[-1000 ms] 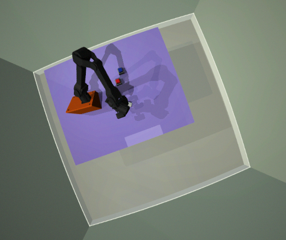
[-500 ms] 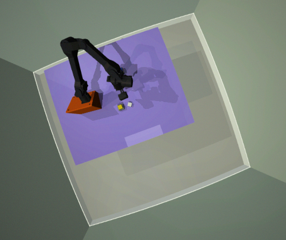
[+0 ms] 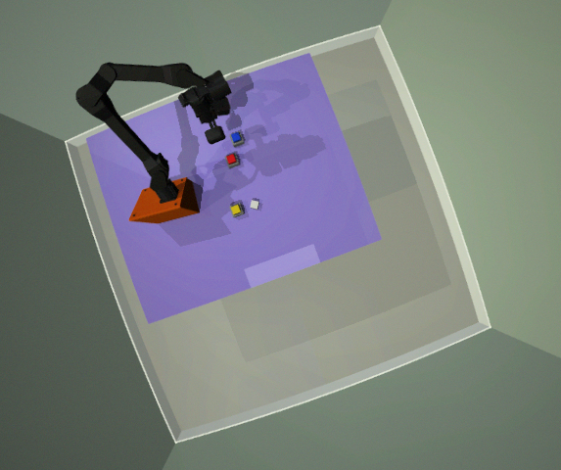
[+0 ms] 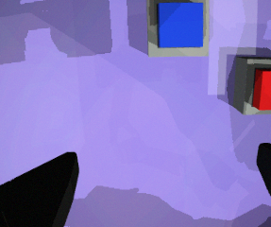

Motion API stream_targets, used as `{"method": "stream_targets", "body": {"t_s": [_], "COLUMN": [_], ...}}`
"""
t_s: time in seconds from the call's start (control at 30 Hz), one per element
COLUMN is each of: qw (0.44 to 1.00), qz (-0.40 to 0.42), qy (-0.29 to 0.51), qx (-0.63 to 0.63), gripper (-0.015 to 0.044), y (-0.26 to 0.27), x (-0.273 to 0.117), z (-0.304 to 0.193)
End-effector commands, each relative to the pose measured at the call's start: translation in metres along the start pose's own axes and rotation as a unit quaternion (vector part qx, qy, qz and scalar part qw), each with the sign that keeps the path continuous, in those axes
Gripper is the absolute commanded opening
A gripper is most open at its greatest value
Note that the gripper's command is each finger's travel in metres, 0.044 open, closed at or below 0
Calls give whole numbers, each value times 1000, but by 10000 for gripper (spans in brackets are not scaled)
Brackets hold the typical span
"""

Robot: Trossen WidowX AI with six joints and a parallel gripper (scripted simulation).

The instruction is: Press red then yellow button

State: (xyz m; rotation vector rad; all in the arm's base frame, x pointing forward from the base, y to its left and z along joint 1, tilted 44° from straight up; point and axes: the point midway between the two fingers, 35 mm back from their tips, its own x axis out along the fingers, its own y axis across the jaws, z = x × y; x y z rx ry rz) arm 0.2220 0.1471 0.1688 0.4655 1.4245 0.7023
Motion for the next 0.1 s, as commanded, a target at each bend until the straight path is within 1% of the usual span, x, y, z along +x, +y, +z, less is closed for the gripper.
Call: {"method": "stream_targets", "body": {"t_s": [0.0,0.07], "qw": [1000,1000], "qz": [5,5], "qy": [4,4], "qx": [9,9], "gripper": [400,400], "y": [11,11], "x": [-2,-2], "z": [-7,-7]}}
